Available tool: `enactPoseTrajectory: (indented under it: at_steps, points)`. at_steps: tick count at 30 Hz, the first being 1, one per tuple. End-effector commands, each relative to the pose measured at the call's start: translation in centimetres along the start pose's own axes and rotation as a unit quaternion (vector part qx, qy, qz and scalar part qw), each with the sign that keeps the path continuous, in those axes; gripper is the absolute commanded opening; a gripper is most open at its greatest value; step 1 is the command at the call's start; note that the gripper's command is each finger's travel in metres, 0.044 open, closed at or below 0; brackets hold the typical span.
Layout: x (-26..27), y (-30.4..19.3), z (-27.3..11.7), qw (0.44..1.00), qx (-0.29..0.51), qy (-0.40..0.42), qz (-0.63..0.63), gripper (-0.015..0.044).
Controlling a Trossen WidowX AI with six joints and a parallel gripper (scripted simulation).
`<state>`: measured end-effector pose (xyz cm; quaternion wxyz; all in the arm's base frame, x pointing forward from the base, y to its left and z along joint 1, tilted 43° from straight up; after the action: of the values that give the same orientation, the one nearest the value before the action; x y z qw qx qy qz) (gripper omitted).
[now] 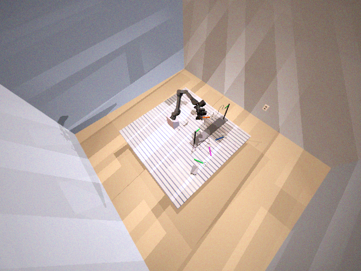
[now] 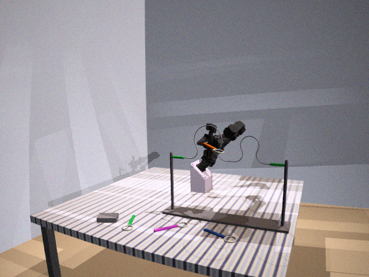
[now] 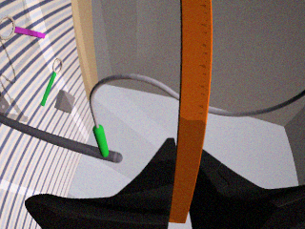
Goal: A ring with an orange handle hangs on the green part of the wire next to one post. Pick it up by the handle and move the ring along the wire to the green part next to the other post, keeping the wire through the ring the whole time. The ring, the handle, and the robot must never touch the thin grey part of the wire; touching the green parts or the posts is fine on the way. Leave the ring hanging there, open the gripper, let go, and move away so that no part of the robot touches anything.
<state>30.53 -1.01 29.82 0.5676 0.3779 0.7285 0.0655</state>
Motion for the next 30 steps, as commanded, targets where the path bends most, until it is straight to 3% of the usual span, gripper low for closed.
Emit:
enactPoseTrajectory:
  at_steps: [1, 15, 30]
  points:
    - [-1.0, 0.2, -0.2, 1.0, 0.001, -0.018, -0.02, -0.015]
    - [-2.7, 0.8, -0.6, 0.998, 0.004, -0.04, -0.058, -0.015]
    - [-3.4, 0.9, -0.8, 1.0, 0.001, -0.018, -0.02, -0.015]
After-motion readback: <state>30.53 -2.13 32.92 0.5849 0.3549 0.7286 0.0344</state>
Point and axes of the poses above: the point midway between the two fingers, 35 mm back from their tips, its own z axis out along the fingers, its own x axis across the jaws, y = z × x, the point moved 6 cm from there along -z, back along the fingers, and after that the axes turned 6 degrees about z, right-handed, at the moved point
